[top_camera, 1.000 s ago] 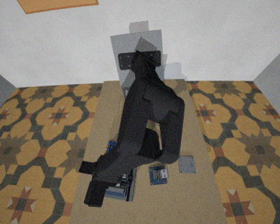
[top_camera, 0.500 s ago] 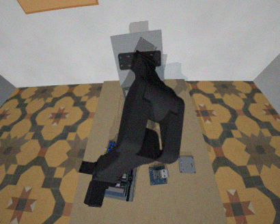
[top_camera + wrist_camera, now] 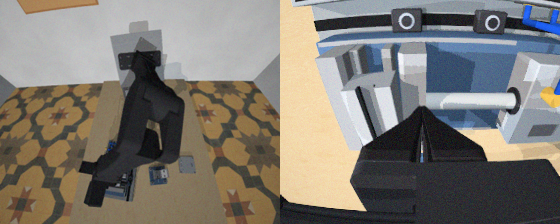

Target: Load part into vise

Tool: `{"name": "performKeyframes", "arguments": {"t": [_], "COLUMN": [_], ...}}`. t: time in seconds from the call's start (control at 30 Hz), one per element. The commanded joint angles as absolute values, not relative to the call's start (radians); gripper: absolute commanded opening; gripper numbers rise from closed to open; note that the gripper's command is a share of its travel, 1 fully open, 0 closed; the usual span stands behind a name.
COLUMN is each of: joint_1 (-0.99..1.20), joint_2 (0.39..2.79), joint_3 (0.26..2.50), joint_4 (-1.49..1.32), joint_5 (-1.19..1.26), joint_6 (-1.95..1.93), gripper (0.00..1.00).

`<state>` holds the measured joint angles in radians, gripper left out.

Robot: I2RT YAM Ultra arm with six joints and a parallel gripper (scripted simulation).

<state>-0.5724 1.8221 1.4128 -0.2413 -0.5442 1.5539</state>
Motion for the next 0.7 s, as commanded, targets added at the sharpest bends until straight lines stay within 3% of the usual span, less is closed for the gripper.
{"name": "performKeyframes", "arguments": {"t": [0.0, 0.67], "joint_1": [-0.572, -0.571], "joint_2": [1.829, 1.842], "joint_3": [1.457, 1.484], "joint_4": [-0.257, -0.275], "joint_5": [-0.53, -0.53], "joint_6": [1.563, 1.563], "gripper": [0.0, 0.0]}}
